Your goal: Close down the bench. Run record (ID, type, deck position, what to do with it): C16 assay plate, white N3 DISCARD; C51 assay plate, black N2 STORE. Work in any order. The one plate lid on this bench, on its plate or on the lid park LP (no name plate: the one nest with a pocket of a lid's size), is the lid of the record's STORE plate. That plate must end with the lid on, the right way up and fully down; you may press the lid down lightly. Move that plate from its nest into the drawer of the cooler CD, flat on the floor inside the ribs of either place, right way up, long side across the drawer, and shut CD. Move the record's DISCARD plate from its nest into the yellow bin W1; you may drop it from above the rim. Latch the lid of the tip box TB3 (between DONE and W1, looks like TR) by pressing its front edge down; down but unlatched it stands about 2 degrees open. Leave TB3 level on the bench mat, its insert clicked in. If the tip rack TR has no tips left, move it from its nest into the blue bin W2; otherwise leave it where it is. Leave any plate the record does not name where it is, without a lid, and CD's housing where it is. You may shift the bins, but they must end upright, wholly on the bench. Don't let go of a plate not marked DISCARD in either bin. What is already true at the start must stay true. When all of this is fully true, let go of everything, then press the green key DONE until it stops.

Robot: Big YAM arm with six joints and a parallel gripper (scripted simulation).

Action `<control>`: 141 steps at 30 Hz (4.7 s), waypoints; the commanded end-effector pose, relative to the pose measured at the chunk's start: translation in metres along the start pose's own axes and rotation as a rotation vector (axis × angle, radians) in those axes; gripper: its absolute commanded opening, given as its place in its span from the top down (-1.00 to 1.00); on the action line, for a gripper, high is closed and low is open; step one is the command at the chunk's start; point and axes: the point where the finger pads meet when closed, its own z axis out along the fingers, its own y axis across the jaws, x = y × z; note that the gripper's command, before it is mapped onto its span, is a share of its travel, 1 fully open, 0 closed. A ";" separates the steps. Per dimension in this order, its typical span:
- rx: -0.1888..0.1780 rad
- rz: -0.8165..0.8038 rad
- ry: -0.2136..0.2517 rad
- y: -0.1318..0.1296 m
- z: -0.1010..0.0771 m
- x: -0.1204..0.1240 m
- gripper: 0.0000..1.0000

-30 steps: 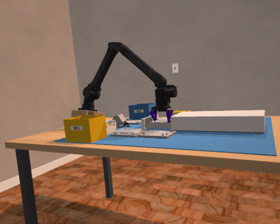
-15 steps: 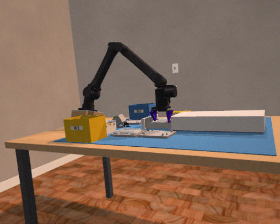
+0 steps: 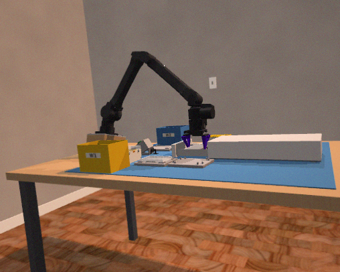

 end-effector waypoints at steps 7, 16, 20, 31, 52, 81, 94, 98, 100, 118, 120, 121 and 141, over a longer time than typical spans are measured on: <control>0.063 -0.007 0.001 -0.028 -0.014 -0.003 1.00; 0.074 -0.014 0.001 -0.030 -0.020 -0.007 1.00; 0.058 -0.011 0.000 -0.027 -0.010 -0.007 1.00; 0.053 -0.011 0.000 -0.025 -0.003 -0.007 1.00; 0.046 -0.006 0.000 -0.018 -0.005 -0.003 1.00; 0.032 -0.011 -0.001 -0.007 0.001 -0.011 1.00; 0.033 -0.012 -0.001 -0.007 -0.001 -0.012 1.00; 0.037 -0.013 -0.001 -0.007 -0.002 -0.012 1.00; 0.037 -0.013 -0.001 -0.007 -0.002 -0.012 1.00; 0.030 -0.012 -0.002 -0.005 -0.002 -0.012 1.00; 0.031 -0.012 -0.002 -0.005 -0.003 -0.013 1.00; 0.032 -0.012 -0.002 -0.005 -0.003 -0.013 1.00; 0.037 -0.013 -0.002 -0.005 -0.005 -0.013 1.00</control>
